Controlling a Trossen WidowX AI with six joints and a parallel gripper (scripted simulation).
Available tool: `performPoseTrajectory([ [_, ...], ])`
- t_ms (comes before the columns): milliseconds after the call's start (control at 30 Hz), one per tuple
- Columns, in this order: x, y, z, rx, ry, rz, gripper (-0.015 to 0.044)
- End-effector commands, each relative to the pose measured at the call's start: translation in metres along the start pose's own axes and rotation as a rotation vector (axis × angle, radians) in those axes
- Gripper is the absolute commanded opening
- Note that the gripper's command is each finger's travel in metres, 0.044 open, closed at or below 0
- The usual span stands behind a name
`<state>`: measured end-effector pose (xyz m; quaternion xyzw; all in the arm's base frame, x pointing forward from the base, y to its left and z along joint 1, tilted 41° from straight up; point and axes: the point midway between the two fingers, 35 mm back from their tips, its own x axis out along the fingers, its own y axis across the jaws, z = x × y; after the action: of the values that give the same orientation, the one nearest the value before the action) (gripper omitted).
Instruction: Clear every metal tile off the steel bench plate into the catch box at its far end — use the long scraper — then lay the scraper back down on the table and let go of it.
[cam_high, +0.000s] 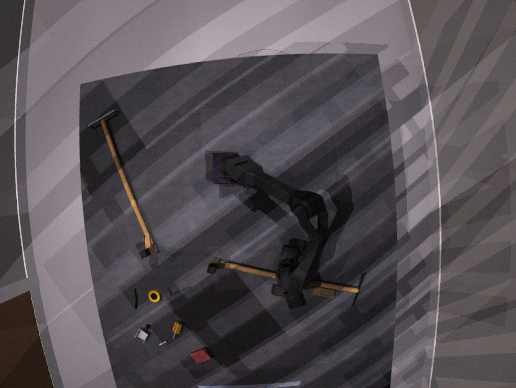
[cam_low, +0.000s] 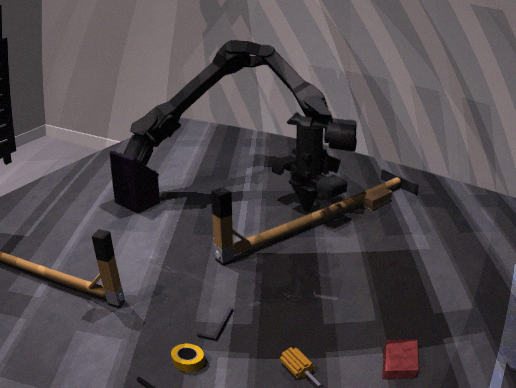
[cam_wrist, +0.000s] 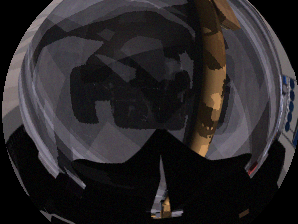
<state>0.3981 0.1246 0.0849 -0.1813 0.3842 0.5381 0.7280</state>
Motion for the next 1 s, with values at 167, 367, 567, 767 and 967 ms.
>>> performPoseTrajectory([
  [167,0.000,-0.010,0.001,-0.001,0.002,0.000,0.0000],
  [367,0.000,-0.016,0.001,-0.002,0.002,-0.001,0.0000],
  [567,0.000,-0.022,0.002,-0.002,0.003,-0.001,0.0000],
  [767,0.000,-0.028,0.002,-0.002,0.003,-0.001,0.0000],
  [967,0.000,-0.034,0.003,-0.002,0.003,-0.002,0.0000],
])
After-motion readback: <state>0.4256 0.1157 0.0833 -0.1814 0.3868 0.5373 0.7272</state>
